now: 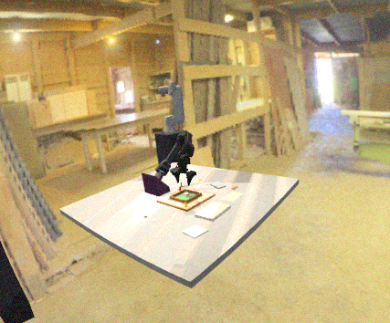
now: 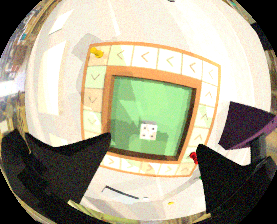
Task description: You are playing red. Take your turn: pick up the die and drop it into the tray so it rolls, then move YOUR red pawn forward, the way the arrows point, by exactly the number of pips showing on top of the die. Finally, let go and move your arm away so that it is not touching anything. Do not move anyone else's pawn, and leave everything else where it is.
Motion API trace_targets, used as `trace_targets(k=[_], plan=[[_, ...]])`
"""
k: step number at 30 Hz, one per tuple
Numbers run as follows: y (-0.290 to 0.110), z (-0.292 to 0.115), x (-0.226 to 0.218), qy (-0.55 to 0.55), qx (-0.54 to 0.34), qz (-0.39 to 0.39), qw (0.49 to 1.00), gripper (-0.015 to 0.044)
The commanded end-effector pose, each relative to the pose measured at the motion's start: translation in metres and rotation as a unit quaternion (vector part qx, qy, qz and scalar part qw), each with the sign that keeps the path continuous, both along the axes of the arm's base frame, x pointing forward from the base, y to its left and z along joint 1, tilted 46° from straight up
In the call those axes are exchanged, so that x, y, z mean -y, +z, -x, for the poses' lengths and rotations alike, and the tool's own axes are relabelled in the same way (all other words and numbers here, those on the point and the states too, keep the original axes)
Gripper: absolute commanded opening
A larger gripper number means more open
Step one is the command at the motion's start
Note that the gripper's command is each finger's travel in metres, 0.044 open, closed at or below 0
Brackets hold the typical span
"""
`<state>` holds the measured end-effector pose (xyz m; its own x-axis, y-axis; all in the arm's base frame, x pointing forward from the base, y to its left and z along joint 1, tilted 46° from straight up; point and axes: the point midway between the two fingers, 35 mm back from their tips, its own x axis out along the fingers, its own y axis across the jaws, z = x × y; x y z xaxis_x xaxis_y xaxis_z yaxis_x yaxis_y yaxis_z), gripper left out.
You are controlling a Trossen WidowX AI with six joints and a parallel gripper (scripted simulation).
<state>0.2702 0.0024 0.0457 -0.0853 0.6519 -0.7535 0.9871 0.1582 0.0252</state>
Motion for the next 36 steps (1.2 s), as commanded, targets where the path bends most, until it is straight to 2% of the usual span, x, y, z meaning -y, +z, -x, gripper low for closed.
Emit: trace_targets(k=[1,2,4,7,11,15,19,23,25,36], plan=[[0.000,0.000,0.000,0.000,0.000,0.000,1.000,0.0440],[0.000,0.000,0.000,0.000,0.000,0.000,1.000,0.0440],[0.002,0.004,-0.002,0.023,0.021,-0.004,1.000,0.0387],[0.009,0.022,-0.010,0.123,0.111,-0.022,0.986,0.0309],[0.016,0.048,-0.022,0.259,0.237,-0.046,0.935,0.0204],[0.023,0.074,-0.036,0.383,0.358,-0.065,0.849,0.0200],[0.026,0.100,-0.050,0.492,0.467,-0.080,0.731,0.0200],[0.025,0.115,-0.055,0.538,0.516,-0.085,0.662,0.0200],[0.024,0.118,-0.054,0.547,0.525,-0.086,0.647,0.0200],[0.024,0.118,-0.054,0.547,0.525,-0.086,0.646,0.0200]])
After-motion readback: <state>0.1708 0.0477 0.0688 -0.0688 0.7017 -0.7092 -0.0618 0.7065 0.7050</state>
